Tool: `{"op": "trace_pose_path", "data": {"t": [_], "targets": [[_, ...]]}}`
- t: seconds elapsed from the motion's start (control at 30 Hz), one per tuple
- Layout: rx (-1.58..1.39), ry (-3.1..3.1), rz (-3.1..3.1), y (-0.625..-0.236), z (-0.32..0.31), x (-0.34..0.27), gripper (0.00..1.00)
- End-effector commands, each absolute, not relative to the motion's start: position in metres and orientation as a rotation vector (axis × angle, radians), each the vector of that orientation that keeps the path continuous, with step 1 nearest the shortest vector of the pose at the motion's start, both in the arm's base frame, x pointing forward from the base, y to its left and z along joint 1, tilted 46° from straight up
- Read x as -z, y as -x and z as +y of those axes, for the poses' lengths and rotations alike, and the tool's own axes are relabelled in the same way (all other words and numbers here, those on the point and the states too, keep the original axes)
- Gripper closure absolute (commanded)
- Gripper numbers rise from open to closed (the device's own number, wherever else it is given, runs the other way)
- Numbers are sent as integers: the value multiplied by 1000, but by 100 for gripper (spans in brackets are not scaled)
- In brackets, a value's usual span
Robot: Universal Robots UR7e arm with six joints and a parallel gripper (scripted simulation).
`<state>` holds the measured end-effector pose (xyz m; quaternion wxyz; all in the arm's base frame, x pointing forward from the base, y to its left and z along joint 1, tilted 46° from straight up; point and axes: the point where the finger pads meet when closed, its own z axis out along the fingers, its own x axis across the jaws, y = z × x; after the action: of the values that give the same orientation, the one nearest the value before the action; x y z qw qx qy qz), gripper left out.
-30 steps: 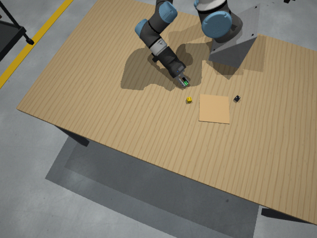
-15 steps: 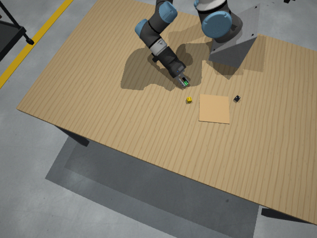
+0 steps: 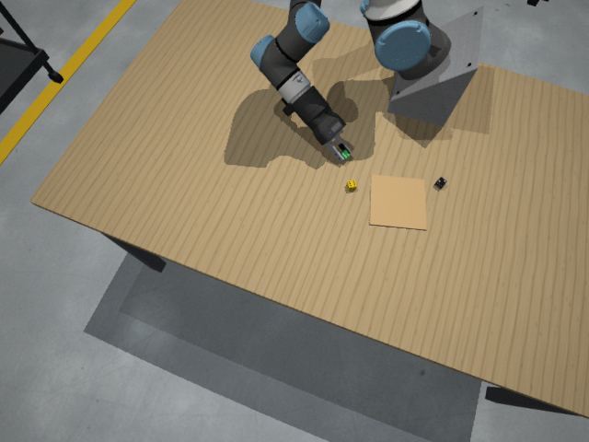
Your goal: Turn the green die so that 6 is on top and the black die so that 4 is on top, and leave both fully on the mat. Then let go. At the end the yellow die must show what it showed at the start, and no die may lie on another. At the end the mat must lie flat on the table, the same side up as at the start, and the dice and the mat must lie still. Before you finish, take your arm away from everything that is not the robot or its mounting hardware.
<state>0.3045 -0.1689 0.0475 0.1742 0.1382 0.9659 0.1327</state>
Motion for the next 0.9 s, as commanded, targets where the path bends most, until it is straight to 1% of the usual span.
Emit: {"op": "trace_pose_path", "data": {"t": [0.0,0.07,0.1,0.17,0.2,0.33,0.37,0.87], "targets": [[-376,-391,2738,-305,-169,-48,48],[-376,-391,2738,-305,-169,-48,48],[-376,-391,2738,-305,-169,-48,42],[-376,-391,2738,-305,-169,-48,42],[-376,-391,2738,-305,-169,-48,36],[-376,-391,2738,-305,-169,-48,36],[-376,-391,2738,-305,-169,-48,30],[-376,-391,2738,-305,-169,-48,30]]}}
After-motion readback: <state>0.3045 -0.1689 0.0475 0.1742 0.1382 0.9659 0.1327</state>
